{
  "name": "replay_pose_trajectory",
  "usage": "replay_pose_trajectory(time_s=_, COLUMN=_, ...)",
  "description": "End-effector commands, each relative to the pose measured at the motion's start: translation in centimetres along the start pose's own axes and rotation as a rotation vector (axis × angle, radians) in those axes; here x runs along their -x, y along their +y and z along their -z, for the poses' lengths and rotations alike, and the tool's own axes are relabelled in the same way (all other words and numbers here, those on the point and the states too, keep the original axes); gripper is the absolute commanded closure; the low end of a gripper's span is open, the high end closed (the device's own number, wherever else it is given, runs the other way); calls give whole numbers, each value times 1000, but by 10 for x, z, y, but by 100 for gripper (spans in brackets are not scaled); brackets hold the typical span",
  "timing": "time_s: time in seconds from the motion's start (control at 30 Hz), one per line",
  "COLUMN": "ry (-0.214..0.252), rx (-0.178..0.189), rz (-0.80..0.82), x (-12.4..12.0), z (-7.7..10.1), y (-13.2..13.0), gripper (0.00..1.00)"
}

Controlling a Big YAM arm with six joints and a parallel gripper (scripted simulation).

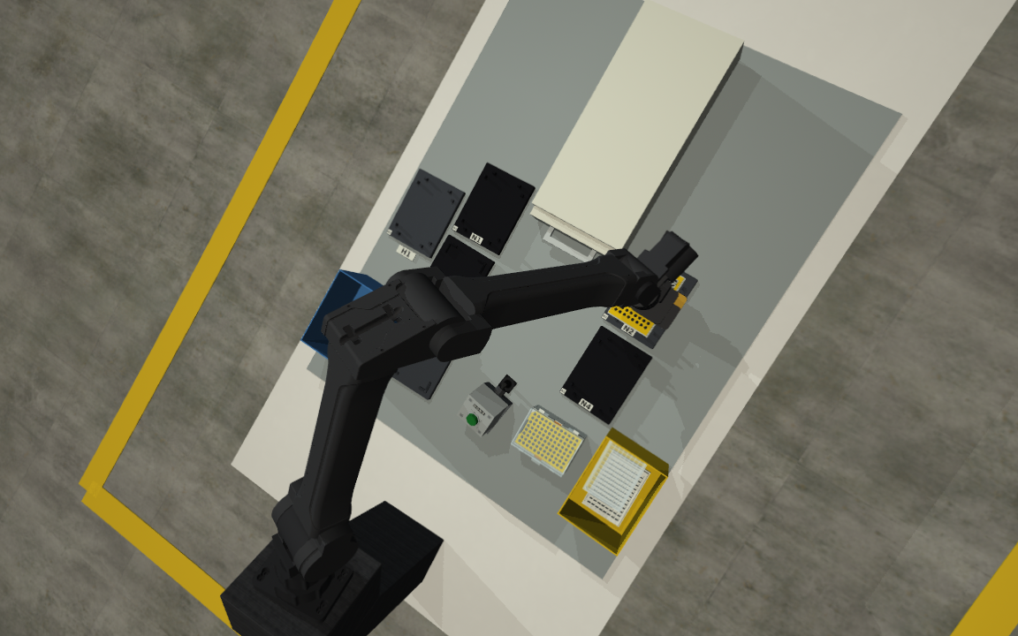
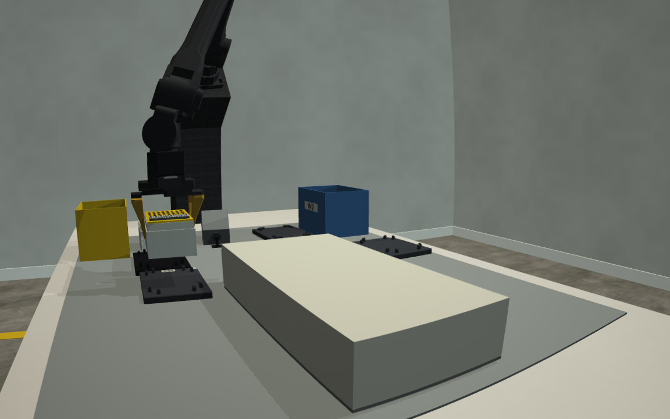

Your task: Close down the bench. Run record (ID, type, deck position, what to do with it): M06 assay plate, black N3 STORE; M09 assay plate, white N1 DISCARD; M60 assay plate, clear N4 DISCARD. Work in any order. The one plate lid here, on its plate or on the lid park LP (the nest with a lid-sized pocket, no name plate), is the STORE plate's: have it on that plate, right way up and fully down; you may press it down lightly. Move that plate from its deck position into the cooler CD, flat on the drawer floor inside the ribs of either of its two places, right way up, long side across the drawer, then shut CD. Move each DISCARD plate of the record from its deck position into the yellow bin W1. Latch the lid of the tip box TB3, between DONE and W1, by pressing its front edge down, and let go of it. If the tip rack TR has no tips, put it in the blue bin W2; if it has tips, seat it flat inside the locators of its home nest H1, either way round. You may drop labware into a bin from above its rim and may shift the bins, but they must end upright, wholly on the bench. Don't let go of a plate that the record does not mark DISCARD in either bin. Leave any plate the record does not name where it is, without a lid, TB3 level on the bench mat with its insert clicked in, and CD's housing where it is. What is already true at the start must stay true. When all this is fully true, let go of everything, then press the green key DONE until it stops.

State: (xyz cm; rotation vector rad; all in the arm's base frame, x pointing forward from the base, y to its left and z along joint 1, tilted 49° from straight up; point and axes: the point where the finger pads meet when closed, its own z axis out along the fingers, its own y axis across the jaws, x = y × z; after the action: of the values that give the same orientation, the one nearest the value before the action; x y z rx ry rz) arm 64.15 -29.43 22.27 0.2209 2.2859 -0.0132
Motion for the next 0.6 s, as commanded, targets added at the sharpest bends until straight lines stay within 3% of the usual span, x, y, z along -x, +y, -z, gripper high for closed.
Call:
replay_pose_trajectory(time_s=0.0, ry=-47, rx=-17, rz=17, x=25, z=33, y=-8, gripper=100)
replay_pose_trajectory(time_s=0.17, ry=-39, rx=-18, rz=13, x=19, z=38, y=-10, gripper=100)
replay_pose_trajectory(time_s=0.27, ry=-16, rx=-11, rz=8, x=9, z=31, y=-8, gripper=100)
replay_pose_trajectory(time_s=0.33, ry=-27, rx=-13, rz=12, x=13, z=39, y=-7, gripper=100)
replay_pose_trajectory(time_s=0.43, ry=-20, rx=-12, rz=9, x=11, z=35, y=-9, gripper=100)
replay_pose_trajectory(time_s=0.47, ry=-36, rx=-18, rz=12, x=18, z=46, y=-9, gripper=100)
replay_pose_trajectory(time_s=0.57, ry=-38, rx=-18, rz=13, x=18, z=51, y=-9, gripper=100)
